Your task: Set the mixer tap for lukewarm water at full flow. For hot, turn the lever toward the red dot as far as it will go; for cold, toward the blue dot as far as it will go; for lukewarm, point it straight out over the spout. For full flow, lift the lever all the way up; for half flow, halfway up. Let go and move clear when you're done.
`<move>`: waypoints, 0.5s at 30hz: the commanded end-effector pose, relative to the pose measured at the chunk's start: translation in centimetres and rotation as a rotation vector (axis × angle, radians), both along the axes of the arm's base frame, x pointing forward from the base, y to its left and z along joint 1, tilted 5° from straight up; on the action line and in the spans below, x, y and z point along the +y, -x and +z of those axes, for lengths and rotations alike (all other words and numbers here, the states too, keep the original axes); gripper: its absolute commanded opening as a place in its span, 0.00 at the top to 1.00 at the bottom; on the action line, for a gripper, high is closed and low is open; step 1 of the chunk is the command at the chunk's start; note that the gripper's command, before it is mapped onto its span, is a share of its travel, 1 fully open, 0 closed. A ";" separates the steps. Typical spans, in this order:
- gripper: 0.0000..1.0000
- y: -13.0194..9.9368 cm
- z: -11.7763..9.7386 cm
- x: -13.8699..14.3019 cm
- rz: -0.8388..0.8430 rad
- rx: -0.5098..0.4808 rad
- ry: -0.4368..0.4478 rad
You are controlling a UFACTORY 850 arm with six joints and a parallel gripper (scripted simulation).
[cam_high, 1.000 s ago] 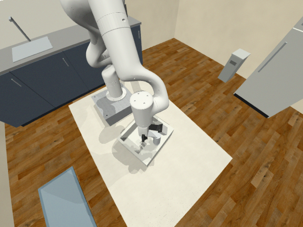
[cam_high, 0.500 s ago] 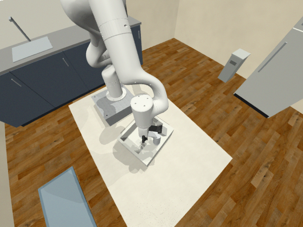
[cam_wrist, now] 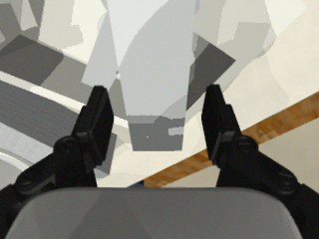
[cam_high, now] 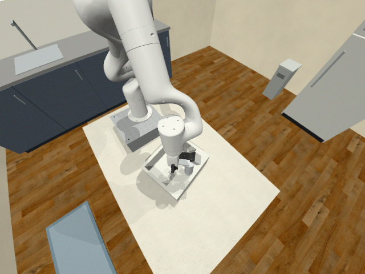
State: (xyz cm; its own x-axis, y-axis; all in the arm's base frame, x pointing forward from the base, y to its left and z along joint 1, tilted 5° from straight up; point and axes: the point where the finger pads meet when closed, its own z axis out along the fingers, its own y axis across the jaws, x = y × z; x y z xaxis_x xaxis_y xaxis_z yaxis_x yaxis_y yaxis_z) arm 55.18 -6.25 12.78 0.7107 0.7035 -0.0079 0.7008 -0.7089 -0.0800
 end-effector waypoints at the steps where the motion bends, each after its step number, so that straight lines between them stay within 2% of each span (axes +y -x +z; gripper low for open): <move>1: 0.28 -0.1 0.1 0.0 0.000 -0.002 0.000; 14: 0.28 -0.1 0.1 0.0 0.000 -0.002 0.000; 15: 1.00 -0.1 0.1 0.0 0.000 -0.002 0.000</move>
State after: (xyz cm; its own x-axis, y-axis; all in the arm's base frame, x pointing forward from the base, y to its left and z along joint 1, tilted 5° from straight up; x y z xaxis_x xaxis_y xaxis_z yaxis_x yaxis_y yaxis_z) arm 55.18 -6.25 12.74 0.7107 0.7035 -0.0078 0.7008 -0.7089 -0.0800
